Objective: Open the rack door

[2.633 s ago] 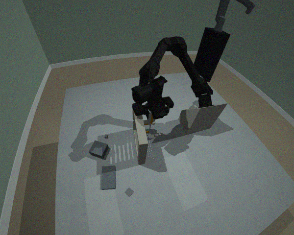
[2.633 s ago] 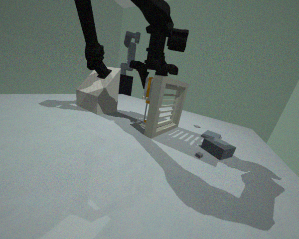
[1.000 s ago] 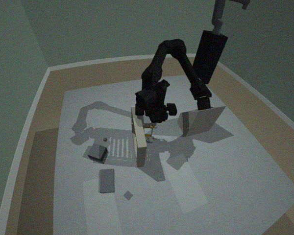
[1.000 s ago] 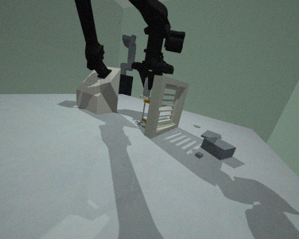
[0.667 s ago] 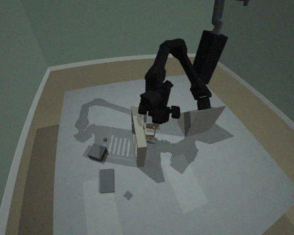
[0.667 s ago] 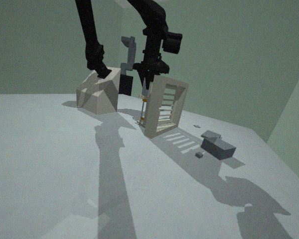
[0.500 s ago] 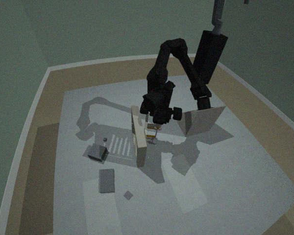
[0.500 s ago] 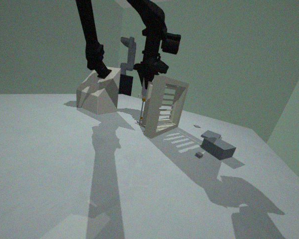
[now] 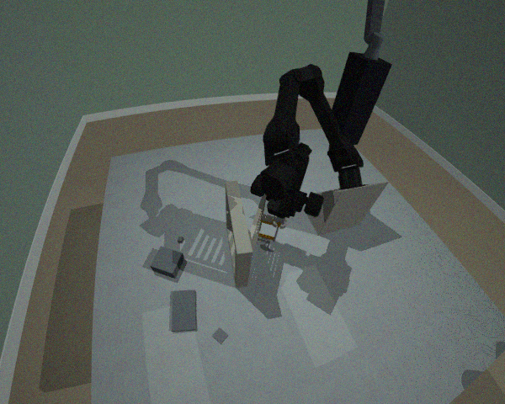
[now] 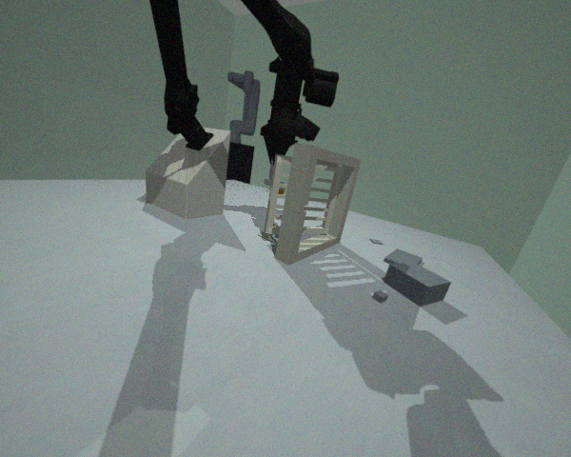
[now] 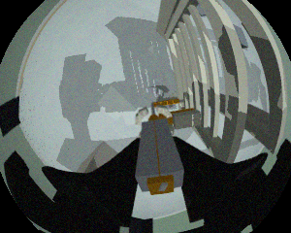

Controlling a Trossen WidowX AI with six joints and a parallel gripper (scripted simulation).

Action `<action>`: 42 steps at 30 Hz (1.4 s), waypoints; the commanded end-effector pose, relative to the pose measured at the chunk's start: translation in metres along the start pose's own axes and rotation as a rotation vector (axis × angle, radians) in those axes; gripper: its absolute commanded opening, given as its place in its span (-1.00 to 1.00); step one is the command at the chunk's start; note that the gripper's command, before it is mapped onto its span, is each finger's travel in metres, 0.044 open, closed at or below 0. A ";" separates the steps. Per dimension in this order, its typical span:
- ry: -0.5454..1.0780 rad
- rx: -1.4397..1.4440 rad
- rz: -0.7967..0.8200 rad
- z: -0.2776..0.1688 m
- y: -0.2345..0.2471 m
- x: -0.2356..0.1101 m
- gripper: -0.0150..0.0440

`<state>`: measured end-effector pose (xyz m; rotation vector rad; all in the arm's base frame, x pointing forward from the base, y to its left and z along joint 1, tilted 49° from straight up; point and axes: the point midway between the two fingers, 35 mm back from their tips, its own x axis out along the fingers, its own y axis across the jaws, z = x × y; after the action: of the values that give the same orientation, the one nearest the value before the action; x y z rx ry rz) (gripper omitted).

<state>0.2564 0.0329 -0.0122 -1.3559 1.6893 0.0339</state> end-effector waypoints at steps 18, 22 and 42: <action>-0.006 0.327 0.000 0.016 0.043 0.000 -0.41; -0.007 0.385 0.000 0.020 0.051 0.000 -0.41; -0.009 0.683 0.004 0.049 0.087 -0.001 -0.41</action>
<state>0.2200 0.0877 -0.0764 -0.8874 1.5198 -0.4444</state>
